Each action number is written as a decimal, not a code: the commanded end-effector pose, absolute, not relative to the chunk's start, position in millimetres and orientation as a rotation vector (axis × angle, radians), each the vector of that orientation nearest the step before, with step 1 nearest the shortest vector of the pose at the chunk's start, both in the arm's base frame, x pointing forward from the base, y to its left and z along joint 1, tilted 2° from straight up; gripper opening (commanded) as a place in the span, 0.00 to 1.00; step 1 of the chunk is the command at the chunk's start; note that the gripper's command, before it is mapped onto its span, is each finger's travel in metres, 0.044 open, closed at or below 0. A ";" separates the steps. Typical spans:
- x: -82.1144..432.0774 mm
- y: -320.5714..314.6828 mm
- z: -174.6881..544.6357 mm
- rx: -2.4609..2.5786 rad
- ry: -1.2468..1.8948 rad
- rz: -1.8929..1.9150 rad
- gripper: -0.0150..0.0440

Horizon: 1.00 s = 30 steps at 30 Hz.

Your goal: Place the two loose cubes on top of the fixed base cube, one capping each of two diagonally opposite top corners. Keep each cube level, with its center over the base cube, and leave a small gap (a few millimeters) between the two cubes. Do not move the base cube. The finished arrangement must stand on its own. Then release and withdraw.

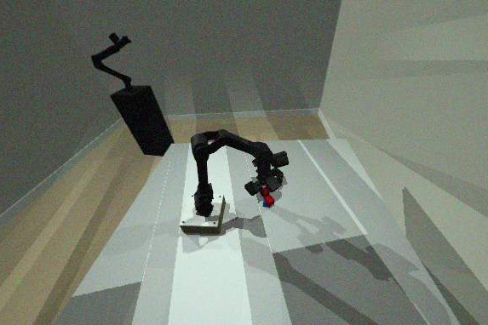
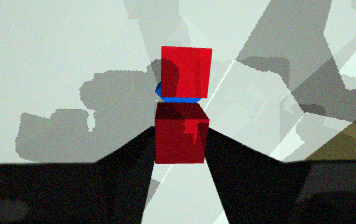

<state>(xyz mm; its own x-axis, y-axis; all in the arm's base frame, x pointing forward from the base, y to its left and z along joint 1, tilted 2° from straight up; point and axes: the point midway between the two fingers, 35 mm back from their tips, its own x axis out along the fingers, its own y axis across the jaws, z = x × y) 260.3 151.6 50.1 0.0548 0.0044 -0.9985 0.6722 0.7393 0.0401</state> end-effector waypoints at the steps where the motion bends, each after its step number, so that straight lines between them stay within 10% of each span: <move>1: 258.7 149.3 35.5 0.585 1.447 -0.569 0.43; 30: 258.9 149.3 30.3 0.585 1.446 -0.569 0.43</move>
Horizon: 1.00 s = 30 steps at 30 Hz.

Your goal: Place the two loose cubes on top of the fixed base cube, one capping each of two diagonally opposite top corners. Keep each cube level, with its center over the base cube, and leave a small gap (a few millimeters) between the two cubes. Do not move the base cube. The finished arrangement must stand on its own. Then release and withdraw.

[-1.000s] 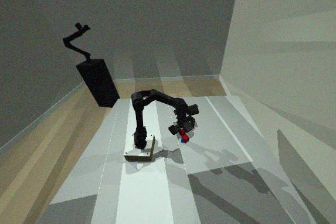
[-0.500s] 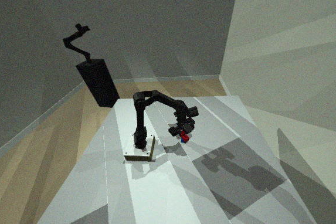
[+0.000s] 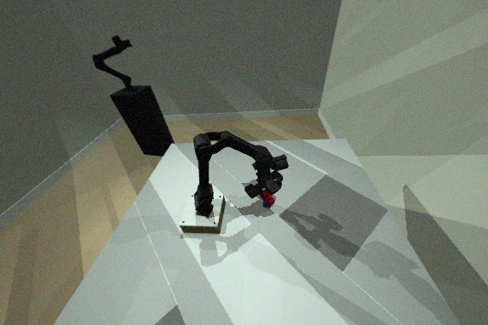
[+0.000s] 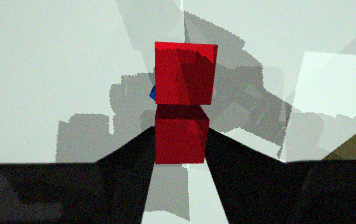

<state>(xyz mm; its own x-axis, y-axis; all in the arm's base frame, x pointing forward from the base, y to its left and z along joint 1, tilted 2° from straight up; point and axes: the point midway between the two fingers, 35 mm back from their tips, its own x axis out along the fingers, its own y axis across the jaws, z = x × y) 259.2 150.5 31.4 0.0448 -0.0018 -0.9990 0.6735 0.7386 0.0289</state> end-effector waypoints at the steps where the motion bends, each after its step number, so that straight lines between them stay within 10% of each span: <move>1: 258.9 149.3 30.3 0.585 1.446 -0.569 0.43; 7: 258.9 149.3 30.3 0.585 1.446 -0.569 0.43; 11: 258.9 149.3 30.3 0.585 1.446 -0.569 0.60; 30: 257.9 150.6 56.4 0.586 1.450 -0.564 0.60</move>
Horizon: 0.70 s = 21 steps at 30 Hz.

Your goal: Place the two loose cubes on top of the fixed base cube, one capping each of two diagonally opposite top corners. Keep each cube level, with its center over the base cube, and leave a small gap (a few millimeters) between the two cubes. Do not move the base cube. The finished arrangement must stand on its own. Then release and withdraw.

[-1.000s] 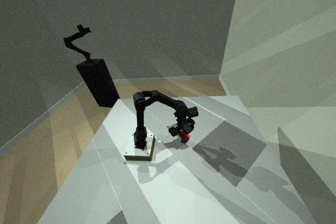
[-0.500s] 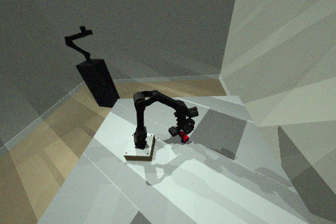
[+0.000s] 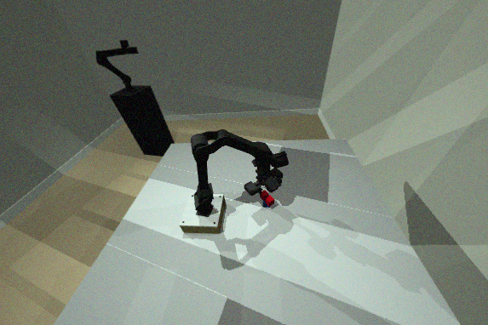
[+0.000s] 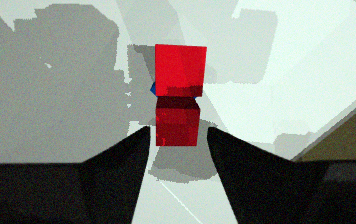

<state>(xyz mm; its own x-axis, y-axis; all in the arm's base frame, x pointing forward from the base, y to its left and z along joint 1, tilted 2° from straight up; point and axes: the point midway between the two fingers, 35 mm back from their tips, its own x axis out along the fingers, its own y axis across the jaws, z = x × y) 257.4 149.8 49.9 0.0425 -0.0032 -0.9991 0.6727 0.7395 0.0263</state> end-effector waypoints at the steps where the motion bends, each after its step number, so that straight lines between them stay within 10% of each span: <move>1: 257.9 150.6 58.0 0.586 1.450 -0.564 0.60; 21: 256.5 150.9 89.8 0.587 1.450 -0.564 0.60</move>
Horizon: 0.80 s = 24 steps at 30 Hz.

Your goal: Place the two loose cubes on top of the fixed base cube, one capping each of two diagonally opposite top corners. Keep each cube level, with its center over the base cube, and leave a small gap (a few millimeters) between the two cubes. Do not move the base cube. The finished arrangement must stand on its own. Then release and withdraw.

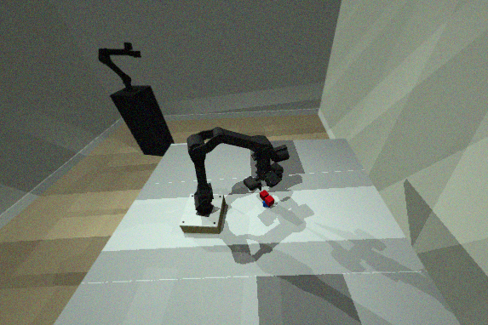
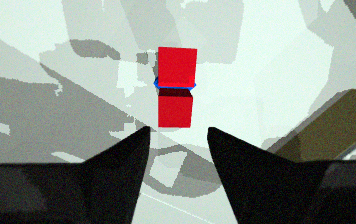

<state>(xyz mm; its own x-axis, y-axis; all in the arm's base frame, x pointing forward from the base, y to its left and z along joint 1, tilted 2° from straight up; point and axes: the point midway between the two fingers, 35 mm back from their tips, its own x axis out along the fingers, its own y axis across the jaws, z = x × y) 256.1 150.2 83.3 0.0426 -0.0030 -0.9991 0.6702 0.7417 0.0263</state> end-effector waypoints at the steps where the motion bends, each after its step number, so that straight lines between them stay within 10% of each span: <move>1: 256.4 150.9 91.3 0.587 1.450 -0.564 0.60; 7: 256.3 150.9 94.7 0.587 1.450 -0.564 0.60; 15: 255.8 150.7 101.0 0.583 1.451 -0.560 0.93; 24: 203.0 239.5 98.5 0.586 1.458 -0.558 0.93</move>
<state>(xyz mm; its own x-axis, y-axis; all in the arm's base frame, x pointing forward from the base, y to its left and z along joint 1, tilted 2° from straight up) 226.0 209.3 98.5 0.0414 0.0066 -0.9991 0.6714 0.7403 0.0327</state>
